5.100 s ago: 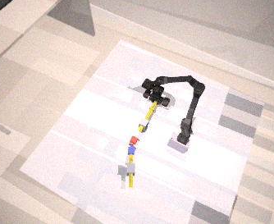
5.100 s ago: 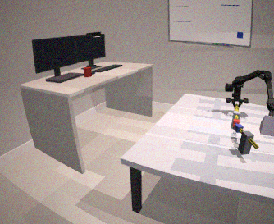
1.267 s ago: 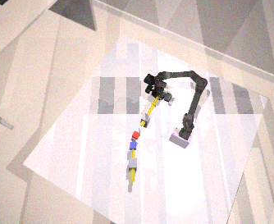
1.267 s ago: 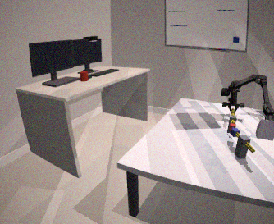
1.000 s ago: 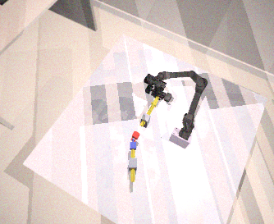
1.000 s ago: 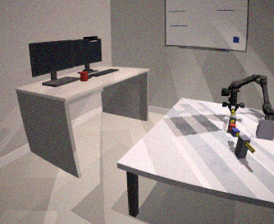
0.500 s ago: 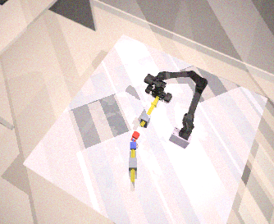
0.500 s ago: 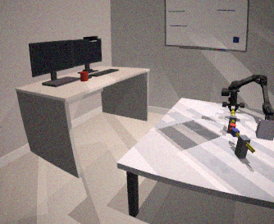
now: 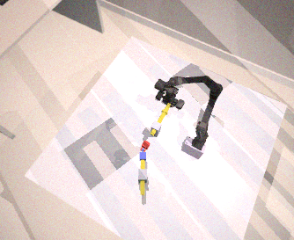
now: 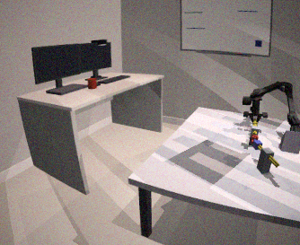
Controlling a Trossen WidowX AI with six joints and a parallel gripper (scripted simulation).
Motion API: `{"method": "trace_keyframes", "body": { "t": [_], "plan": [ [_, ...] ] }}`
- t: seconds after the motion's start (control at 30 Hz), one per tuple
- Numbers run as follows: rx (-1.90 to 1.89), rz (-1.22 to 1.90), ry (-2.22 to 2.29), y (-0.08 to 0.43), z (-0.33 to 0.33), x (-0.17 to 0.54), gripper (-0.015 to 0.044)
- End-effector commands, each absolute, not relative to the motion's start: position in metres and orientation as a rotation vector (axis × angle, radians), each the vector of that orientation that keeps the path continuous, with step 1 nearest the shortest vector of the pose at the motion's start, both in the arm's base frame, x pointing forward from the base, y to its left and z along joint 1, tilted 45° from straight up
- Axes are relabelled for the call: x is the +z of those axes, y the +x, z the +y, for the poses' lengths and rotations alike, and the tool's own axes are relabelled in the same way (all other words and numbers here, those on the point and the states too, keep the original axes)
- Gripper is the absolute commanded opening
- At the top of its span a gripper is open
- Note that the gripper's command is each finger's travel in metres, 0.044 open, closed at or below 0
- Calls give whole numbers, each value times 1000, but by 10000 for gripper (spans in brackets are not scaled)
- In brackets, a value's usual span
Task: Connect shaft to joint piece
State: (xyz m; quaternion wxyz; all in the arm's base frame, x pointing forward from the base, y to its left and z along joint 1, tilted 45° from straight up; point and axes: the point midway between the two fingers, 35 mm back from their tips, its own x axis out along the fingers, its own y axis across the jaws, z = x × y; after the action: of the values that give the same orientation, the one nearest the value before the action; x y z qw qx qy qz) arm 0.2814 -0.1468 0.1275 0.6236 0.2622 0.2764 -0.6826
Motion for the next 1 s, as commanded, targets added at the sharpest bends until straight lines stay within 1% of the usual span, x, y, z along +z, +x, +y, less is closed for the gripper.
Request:
{"method": "trace_keyframes", "body": {
  "t": [0.0, 0.2, 0.23, 0.97],
  "plan": [
    [-1567, 635, 602, 281, -147, 127, 60],
    [-1567, 635, 602, 281, -147, 127, 20],
    [-1567, 635, 602, 281, -147, 127, 0],
    [-1479, 600, 619, 282, -128, 108, 0]
  ]
}}
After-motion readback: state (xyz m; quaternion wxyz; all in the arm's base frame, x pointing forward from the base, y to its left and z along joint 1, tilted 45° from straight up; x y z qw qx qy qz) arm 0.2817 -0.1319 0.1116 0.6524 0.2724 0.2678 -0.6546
